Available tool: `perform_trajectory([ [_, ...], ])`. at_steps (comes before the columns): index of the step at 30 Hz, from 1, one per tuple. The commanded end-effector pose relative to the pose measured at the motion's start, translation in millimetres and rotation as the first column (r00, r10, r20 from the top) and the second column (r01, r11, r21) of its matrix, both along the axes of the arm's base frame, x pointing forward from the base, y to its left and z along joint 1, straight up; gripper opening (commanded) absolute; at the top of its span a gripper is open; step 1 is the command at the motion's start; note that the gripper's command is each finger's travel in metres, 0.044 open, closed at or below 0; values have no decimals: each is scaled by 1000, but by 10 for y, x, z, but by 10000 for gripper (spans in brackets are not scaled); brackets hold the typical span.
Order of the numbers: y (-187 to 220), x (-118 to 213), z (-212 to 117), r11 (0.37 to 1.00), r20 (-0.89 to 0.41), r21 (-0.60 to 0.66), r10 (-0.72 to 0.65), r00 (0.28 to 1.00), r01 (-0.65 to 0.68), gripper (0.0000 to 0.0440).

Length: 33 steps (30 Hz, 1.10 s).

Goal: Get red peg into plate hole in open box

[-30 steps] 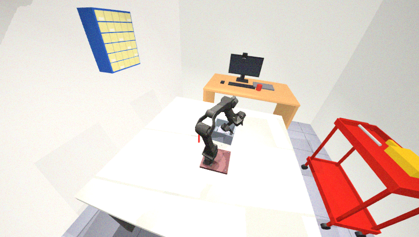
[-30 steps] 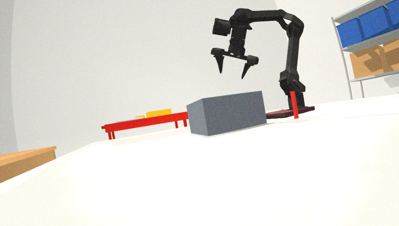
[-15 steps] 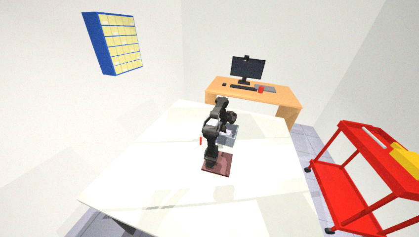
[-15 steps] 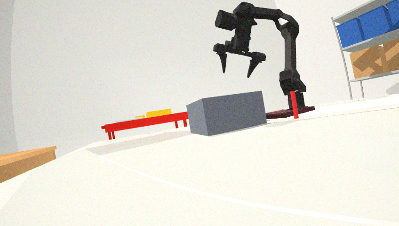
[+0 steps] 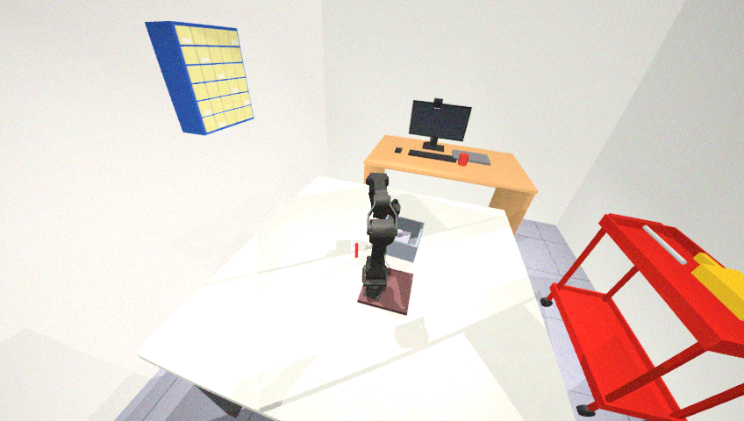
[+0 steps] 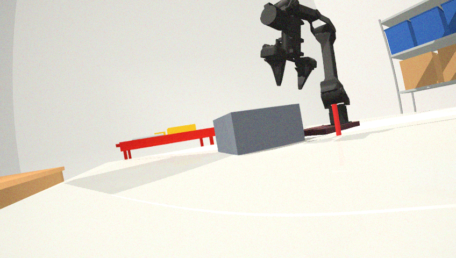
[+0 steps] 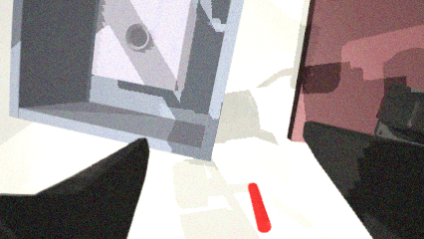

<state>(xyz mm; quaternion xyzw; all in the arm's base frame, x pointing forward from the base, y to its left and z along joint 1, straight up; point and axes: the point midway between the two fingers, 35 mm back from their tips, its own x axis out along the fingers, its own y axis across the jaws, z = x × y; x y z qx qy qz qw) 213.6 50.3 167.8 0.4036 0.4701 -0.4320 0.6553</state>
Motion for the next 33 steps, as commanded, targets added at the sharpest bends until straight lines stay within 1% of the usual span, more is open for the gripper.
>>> perform_trajectory([
  [1,193,-113,-127,994,-70,12,112,991,-112,440],
  [6,463,-252,-287,969,-130,46,246,961,-242,440],
  [11,672,-356,-468,941,-158,73,337,928,-329,440],
  [18,859,-429,-761,911,-159,85,412,897,-404,440],
  [27,955,-455,-1157,880,-140,78,475,869,-469,436],
  [29,955,-456,-1223,873,-143,77,489,861,-483,425],
  [30,954,-462,-1255,869,-148,77,495,856,-489,410],
  [33,942,-493,-1354,863,-169,81,505,846,-499,334],
])
